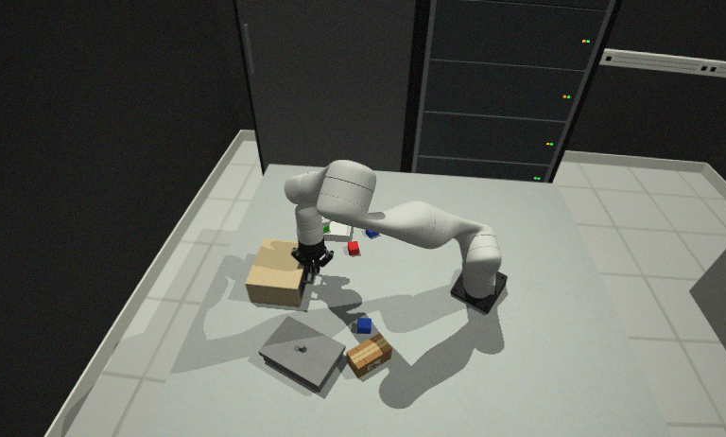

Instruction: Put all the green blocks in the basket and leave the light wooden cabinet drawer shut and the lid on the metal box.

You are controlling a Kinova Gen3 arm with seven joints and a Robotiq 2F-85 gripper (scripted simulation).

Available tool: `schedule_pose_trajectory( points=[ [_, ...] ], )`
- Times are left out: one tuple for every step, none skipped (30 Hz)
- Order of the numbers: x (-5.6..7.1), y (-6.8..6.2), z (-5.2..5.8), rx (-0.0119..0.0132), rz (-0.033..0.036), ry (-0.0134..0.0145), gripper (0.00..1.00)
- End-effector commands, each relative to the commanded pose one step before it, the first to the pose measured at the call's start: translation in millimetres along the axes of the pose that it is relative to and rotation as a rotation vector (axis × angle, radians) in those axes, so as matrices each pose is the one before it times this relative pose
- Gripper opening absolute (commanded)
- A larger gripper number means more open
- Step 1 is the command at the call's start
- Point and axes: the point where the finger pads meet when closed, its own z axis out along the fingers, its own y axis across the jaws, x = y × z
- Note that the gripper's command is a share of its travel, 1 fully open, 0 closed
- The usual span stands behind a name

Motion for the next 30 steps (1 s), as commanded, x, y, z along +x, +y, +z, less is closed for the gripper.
schedule_pose_trajectory(
  points=[
    [1.73,0.12,0.7,0.00727,0.00142,0.00242,0.1],
    [0.0,0.54,0.01,0.00001,0.0,0.0,0.1],
    [0.0,0.63,0.01,0.00001,0.00001,0.0,0.1],
    [0.0,0.72,0.01,0.00001,0.00001,0.0,0.1],
    [-0.01,0.82,0.02,0.00001,0.00001,0.0,0.1],
    [0.0,0.92,0.02,0.00001,0.00001,0.00001,0.1],
    [0.0,1.01,0.02,0.00002,0.00001,0.00001,0.1],
    [0.0,1.11,0.02,0.00002,0.00001,0.00001,0.1],
    [-0.01,1.21,0.02,0.00002,0.00001,0.00001,0.1],
    [-0.01,1.31,0.03,0.00001,0.00001,0.00001,0.1],
    [0.0,1.4,0.02,0.00003,0.00001,0.00001,0.1],
    [0.0,0.0,0.0,0.0,0.0,0.0,0.1],
    [0.0,0.0,0.0,0.0,0.0,0.0,0.1],
    [0.0,1.5,0.03,0.00002,0.00001,0.00001,0.1],
    [-0.01,1.59,0.03,0.00002,0.00001,0.00001,0.1],
    [0.0,1.68,0.03,0.00003,0.00002,0.00001,0.1],
    [0.0,1.77,0.03,0.00003,0.00002,0.00001,0.1],
    [-0.01,1.86,0.04,0.00002,0.00001,0.00001,0.1],
    [0.0,1.93,0.03,0.00004,0.00002,0.00001,0.1],
    [-0.01,2.01,0.04,0.00003,0.00002,0.00001,0.1],
    [0.0,2.08,0.04,0.00003,0.00002,0.00001,0.1],
    [0.0,2.15,0.04,0.00003,0.00002,0.00001,0.1],
    [-0.01,2.21,0.04,0.00003,0.00002,0.00001,0.1],
    [0.0,2.27,0.04,0.00004,0.00002,0.00002,0.1],
    [-0.01,2.32,0.04,0.00002,0.00002,0.00001,0.1],
    [0.0,2.36,0.04,0.00005,0.00002,0.00002,0.1],
    [-0.01,2.4,0.05,0.00002,0.00002,0.00001,0.1],
    [0.0,2.43,0.04,0.00005,0.00002,0.00002,0.1],
    [0.0,0.0,0.0,0.0,0.0,0.0,0.1],
    [0.0,0.0,0.0,0.0,0.0,0.0,0.1]
  ],
)
